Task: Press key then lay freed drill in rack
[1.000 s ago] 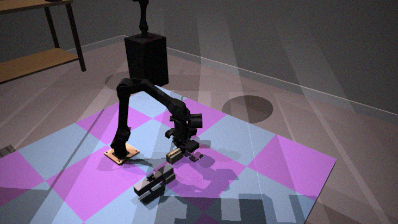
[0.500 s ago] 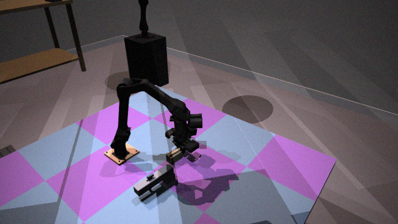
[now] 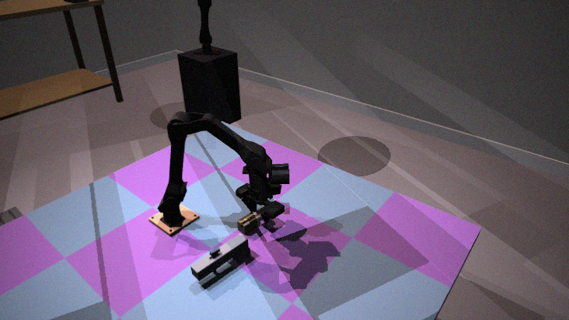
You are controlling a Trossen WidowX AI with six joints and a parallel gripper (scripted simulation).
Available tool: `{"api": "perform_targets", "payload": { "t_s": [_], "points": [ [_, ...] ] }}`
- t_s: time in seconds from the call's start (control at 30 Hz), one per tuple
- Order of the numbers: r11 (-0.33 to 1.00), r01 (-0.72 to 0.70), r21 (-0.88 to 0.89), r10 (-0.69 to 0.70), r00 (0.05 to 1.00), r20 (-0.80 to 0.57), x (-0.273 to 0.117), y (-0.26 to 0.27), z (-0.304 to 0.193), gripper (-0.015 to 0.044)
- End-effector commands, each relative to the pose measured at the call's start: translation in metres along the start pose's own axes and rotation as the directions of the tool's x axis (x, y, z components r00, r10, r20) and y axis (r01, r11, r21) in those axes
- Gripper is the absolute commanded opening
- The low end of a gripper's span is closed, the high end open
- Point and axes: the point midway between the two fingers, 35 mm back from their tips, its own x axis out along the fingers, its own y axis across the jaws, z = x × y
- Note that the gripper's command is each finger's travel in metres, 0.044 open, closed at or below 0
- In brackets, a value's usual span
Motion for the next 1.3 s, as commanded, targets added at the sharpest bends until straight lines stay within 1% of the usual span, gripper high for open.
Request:
{"api": "perform_targets", "payload": {
  "t_s": [0.0,0.1,0.67,0.8,1.0,1.07,1.17,1.27],
  "points": [
    [1.0,0.0,-0.001,0.0,1.0,0.001,0.0,0.0,0.0,0.0368],
    [1.0,-0.001,0.0,0.001,1.0,-0.002,-0.003,0.0,0.0,0.044],
    [1.0,-0.01,0.001,0.01,1.0,-0.017,-0.078,-0.001,0.001,0.044],
    [1.0,0.002,0.014,-0.002,1.0,-0.013,-0.075,-0.007,-0.003,0.044],
    [0.98,0.172,0.102,-0.172,0.985,-0.015,-0.096,-0.069,-0.059,0.044],
    [0.964,0.231,0.133,-0.228,0.973,-0.033,-0.105,-0.087,-0.083,0.044],
    [0.915,0.305,0.263,-0.3,0.952,-0.061,-0.12,-0.107,-0.115,0.044],
    [0.875,0.383,0.295,-0.364,0.924,-0.119,-0.134,-0.124,-0.151,0.044]
  ]
}}
